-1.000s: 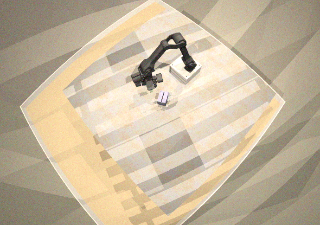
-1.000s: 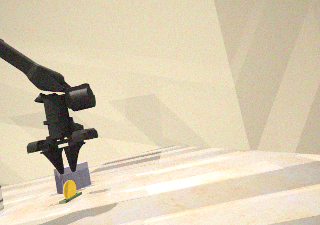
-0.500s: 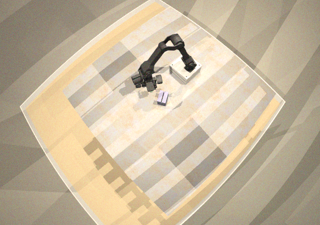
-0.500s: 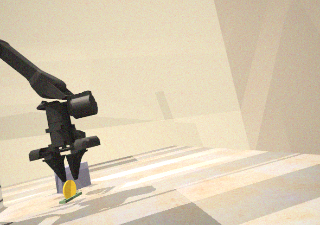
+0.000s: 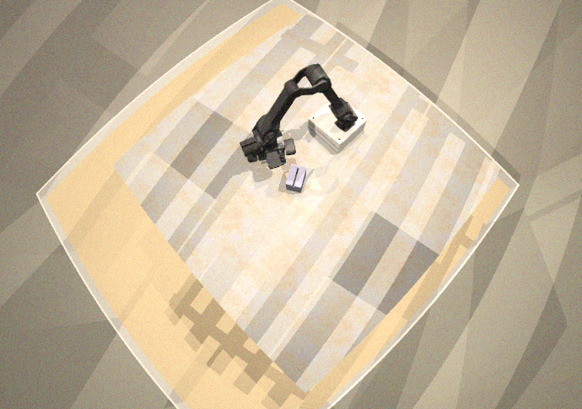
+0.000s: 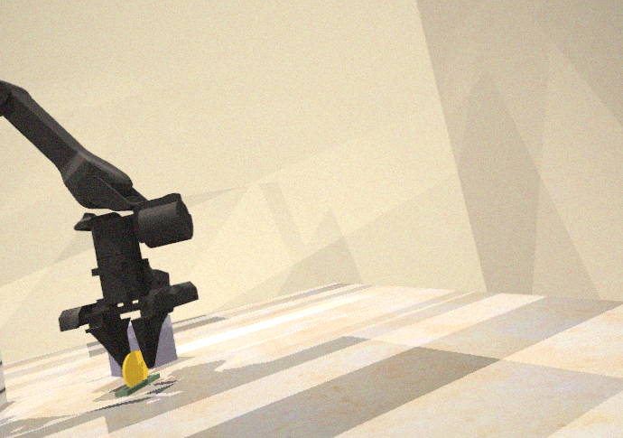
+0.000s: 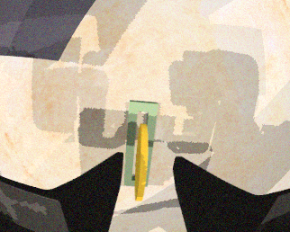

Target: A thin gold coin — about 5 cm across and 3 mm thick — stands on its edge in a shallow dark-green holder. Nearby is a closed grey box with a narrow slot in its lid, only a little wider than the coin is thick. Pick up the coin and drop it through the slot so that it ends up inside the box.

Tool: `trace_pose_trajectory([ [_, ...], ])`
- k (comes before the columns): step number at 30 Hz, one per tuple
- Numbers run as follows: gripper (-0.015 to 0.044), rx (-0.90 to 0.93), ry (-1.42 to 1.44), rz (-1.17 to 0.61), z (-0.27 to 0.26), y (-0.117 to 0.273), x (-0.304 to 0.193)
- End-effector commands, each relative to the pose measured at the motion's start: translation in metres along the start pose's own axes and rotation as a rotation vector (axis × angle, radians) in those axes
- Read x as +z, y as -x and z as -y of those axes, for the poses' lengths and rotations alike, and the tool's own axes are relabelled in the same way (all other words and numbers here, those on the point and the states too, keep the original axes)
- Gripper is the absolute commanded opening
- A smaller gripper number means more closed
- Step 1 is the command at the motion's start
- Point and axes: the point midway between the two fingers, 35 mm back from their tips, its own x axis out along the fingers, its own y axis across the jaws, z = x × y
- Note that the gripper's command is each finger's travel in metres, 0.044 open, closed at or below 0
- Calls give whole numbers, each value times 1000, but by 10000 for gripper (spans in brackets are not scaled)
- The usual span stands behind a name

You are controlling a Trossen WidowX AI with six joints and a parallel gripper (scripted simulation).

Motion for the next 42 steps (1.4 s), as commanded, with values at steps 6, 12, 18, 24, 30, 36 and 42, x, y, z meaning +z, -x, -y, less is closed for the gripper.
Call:
trace_pose_trajectory([
  [6, 161, 19, 6, 0, -6, -13, 0],
  [12, 3, 19, 6, 0, -6, -13, 0],
  [18, 0, 19, 6, 0, -6, -13, 0],
  [24, 0, 19, 6, 0, -6, -12, 0],
  [30, 0, 19, 6, 0, -3, 0, 0],
  [36, 0, 19, 6, 0, -1, 15, 1],
  [42, 0, 19, 6, 0, 0, 30, 1],
])
